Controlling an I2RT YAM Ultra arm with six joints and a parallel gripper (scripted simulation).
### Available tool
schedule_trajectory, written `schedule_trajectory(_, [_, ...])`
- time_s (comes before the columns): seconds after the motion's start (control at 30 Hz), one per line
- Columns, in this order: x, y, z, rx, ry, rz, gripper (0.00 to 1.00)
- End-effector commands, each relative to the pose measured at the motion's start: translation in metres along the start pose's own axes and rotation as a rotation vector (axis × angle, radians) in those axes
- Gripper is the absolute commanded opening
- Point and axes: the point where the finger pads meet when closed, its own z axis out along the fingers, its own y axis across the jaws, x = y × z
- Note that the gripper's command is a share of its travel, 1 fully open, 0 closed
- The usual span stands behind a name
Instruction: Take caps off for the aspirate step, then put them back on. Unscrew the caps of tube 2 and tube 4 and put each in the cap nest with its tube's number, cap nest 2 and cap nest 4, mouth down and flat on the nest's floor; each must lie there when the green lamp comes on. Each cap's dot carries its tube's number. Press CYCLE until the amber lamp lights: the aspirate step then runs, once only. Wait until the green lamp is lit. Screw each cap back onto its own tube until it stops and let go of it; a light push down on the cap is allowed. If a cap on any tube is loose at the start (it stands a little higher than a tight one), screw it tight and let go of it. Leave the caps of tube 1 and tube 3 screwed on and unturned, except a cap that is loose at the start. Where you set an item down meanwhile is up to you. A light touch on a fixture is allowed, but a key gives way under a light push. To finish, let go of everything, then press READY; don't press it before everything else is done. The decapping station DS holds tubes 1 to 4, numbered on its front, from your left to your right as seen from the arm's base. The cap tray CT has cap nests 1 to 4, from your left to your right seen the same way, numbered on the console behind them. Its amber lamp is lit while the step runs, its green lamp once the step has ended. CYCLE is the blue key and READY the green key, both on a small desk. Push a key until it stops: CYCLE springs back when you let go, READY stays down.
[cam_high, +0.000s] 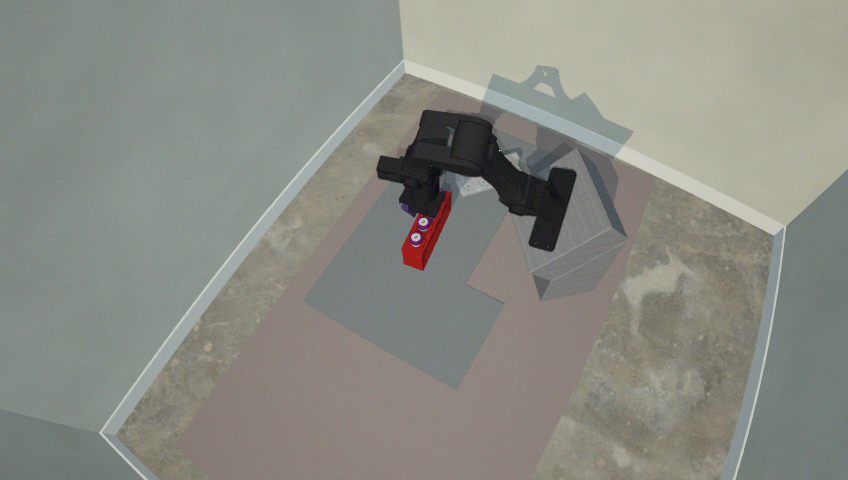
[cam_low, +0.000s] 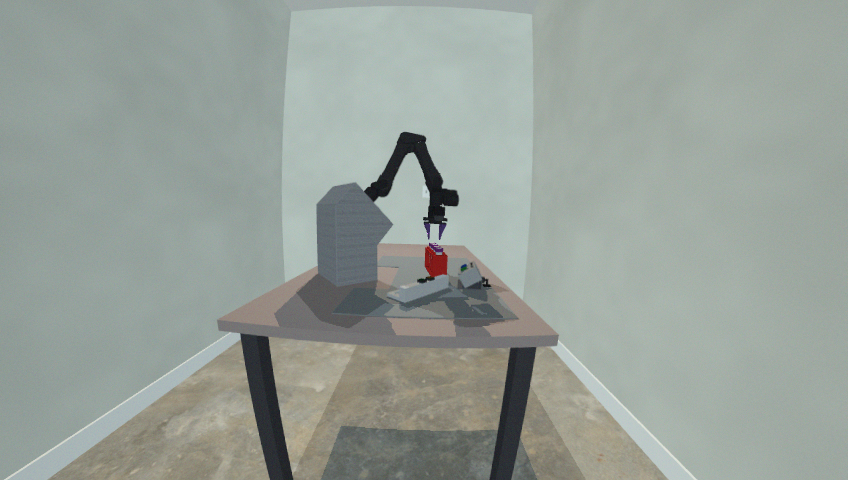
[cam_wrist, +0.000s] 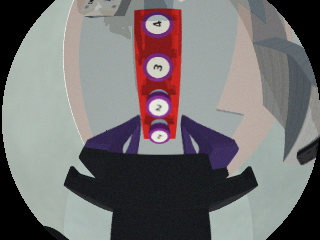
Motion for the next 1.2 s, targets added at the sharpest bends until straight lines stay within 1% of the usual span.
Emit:
schedule_trajectory(0.0, [-0.003,0.005,0.006,-0.020,-0.013,0.011,0.49])
schedule_trajectory(0.2, [-0.003,0.005,0.023,-0.020,-0.013,0.012,0.49])
schedule_trajectory(0.53, [-0.003,0.005,0.023,-0.020,-0.013,0.012,0.49])
schedule_trajectory(1.17, [-0.006,0.018,0.027,-0.020,-0.013,0.011,0.49])
